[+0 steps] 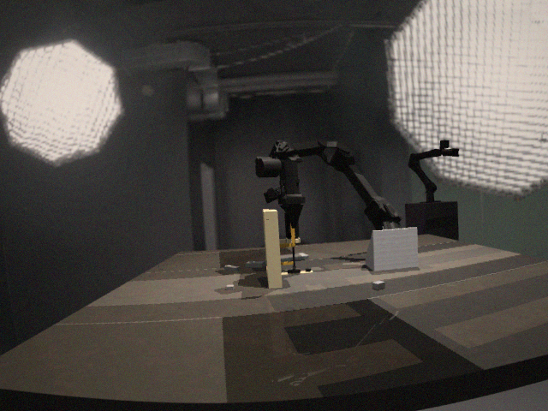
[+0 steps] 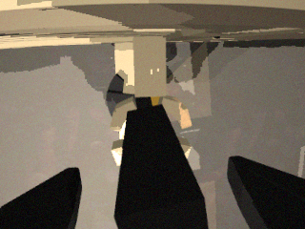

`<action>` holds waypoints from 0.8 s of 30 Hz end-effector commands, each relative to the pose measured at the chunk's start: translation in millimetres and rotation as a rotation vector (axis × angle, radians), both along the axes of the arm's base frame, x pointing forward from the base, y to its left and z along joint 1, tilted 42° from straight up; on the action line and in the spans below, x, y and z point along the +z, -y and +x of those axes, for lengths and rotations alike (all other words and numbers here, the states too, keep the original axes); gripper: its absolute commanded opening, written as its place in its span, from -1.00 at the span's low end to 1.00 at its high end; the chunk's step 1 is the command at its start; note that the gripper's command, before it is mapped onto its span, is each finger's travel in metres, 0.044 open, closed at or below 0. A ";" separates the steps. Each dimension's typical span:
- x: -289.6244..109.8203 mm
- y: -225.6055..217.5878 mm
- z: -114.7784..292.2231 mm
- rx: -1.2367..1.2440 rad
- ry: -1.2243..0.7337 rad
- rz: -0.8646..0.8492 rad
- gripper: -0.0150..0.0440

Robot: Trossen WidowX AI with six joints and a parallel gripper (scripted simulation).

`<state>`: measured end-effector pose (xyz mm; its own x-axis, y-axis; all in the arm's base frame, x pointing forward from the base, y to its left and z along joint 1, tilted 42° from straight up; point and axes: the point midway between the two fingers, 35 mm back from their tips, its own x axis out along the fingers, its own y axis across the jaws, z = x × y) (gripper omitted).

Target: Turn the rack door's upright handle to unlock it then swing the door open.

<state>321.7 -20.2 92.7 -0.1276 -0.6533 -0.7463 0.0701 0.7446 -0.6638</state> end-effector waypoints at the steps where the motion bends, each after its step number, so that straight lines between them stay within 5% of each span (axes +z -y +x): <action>1: 0.4 0.4 0.7 0.162 -0.138 0.024 0.52; 24: 0.4 0.4 0.7 1.011 -0.885 0.168 0.52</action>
